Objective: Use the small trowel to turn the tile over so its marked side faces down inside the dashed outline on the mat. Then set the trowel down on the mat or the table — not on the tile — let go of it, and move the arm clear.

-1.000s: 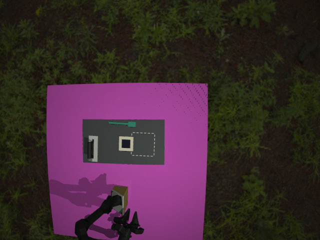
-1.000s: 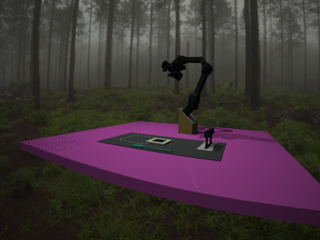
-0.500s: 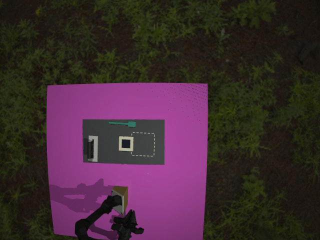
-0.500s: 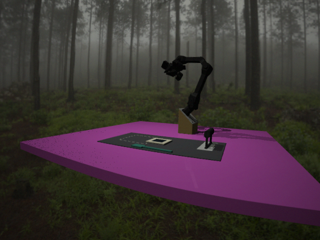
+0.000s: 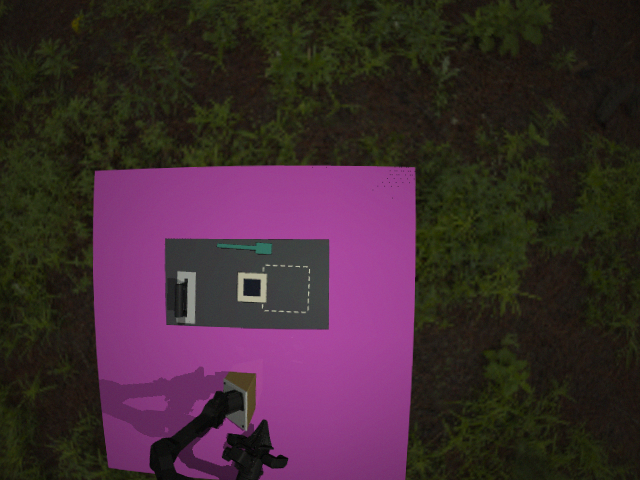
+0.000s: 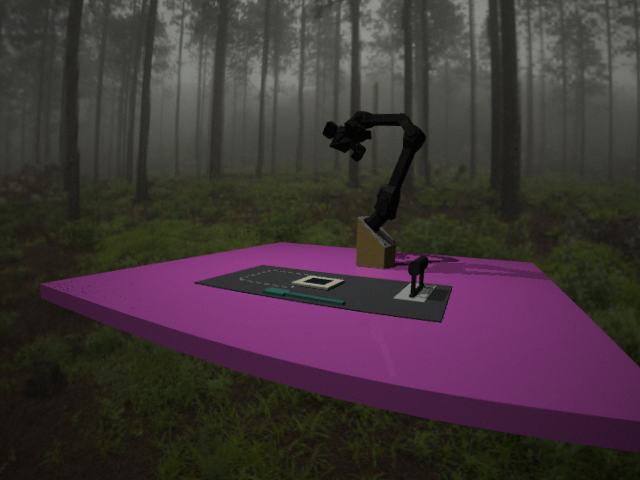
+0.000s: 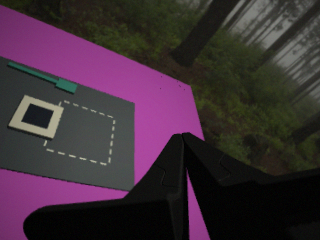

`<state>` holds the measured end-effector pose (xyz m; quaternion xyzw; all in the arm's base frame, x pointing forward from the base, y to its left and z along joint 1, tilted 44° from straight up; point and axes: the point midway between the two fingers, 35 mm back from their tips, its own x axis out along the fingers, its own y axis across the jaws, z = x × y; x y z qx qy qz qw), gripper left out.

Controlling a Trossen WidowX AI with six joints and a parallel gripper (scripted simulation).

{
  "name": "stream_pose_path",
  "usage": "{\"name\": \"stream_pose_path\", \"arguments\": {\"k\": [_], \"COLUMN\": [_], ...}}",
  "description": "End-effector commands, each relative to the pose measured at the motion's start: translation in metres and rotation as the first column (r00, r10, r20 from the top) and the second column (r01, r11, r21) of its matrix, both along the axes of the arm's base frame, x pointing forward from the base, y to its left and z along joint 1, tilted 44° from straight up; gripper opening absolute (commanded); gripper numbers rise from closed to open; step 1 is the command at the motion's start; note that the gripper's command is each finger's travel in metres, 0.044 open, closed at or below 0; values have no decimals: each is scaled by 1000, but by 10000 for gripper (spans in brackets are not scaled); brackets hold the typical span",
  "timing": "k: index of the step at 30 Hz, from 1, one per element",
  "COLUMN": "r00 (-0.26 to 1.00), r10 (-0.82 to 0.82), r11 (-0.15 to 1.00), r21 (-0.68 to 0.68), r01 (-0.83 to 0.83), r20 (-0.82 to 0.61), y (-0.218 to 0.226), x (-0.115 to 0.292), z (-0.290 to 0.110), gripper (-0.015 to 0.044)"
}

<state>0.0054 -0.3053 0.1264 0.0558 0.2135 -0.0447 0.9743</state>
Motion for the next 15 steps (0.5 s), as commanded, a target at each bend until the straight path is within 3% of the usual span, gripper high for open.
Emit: {"name": "stream_pose_path", "arguments": {"k": [1,4,15], "r00": [1000,1000,1000], "r10": [0,0,0], "r11": [1000,1000,1000], "r21": [0,0,0], "r01": [0,0,0], "r20": [0,0,0], "y": [0,0,0], "x": [0,0,0], "z": [0,0,0], "gripper": [26,100,100]}}
